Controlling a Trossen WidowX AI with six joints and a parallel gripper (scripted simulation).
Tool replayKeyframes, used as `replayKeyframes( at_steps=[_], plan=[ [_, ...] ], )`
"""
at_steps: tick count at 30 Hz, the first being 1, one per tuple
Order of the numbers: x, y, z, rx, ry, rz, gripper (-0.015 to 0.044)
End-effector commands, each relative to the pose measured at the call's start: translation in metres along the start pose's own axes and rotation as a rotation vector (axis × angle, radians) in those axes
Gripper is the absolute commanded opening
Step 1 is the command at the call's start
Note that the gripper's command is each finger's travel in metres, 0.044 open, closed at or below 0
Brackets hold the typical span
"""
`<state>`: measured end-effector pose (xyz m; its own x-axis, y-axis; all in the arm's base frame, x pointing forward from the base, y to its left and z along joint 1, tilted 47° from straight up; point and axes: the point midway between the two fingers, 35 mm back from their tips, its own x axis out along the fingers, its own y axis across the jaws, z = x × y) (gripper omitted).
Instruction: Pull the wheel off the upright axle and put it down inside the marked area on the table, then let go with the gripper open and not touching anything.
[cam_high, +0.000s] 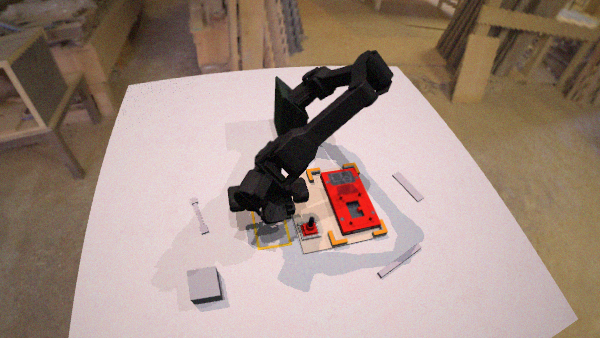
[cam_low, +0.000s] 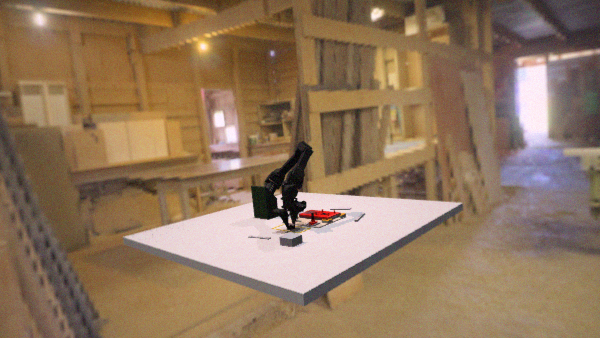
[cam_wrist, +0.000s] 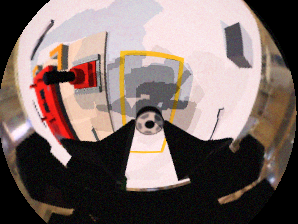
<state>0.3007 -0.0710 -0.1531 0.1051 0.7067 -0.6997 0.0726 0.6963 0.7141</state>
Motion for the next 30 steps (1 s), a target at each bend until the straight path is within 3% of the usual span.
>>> replayKeyframes(
  at_steps=[1, 10, 18, 21, 26, 30],
  plan=[
    [0.0, 0.0, 0.0, -0.001, 0.002, 0.001, 0.0053],
    [-0.002, 0.0, 0.0, -0.001, 0.002, 0.001, 0.0289],
    [-0.059, -0.001, 0.0, 0.006, -0.007, 0.002, 0.03],
    [-0.06, -0.001, -0.001, 0.006, -0.007, 0.002, 0.03],
    [-0.076, 0.01, -0.032, 0.015, -0.01, 0.0, 0.0431],
    [-0.098, 0.027, -0.07, 0.012, -0.004, -0.001, 0.044]
  ],
)
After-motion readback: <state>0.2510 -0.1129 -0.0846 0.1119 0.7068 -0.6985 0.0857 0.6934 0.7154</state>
